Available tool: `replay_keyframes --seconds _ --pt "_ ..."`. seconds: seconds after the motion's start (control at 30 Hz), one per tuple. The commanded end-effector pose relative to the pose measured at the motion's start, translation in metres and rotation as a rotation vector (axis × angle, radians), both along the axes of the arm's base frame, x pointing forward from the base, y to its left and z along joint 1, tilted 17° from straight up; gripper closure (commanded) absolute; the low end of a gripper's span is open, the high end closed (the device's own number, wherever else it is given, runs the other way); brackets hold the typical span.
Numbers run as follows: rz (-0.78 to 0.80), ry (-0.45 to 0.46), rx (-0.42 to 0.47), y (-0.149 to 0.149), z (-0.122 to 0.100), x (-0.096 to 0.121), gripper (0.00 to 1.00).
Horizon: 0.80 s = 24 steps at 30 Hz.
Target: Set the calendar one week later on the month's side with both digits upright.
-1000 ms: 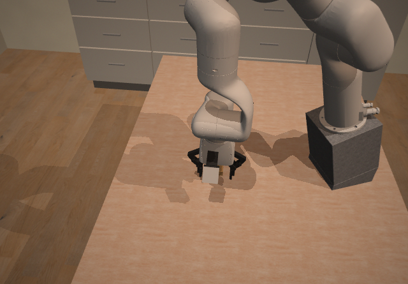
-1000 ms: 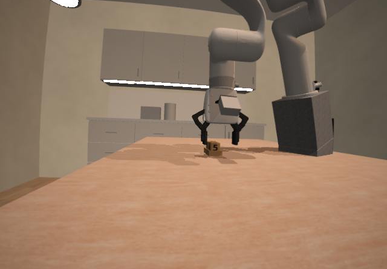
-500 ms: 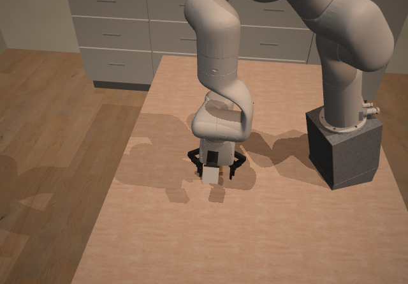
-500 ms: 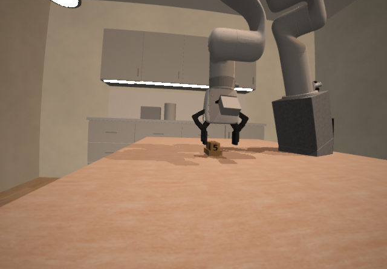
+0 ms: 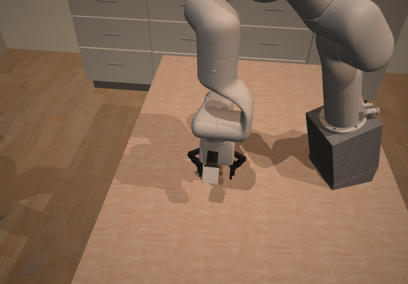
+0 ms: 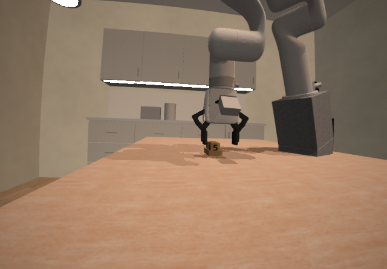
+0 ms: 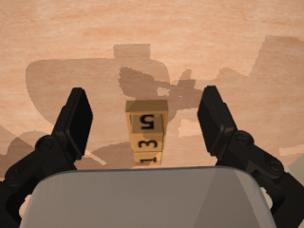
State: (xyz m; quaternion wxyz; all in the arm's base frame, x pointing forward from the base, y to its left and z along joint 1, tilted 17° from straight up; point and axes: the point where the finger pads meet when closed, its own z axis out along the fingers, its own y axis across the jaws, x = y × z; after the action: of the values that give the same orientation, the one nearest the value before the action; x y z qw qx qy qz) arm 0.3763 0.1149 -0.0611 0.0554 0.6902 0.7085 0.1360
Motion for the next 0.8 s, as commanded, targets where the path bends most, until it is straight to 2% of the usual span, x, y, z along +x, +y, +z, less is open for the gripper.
replay_keyframes --seconds 0.0,0.53,0.77 --pt "0.0 -0.002 0.001 0.0 0.001 0.001 0.0" --pt "-0.002 -0.002 0.001 -0.002 0.017 -0.004 0.0" --pt "-0.18 0.02 0.051 -0.004 0.018 -0.001 0.0"
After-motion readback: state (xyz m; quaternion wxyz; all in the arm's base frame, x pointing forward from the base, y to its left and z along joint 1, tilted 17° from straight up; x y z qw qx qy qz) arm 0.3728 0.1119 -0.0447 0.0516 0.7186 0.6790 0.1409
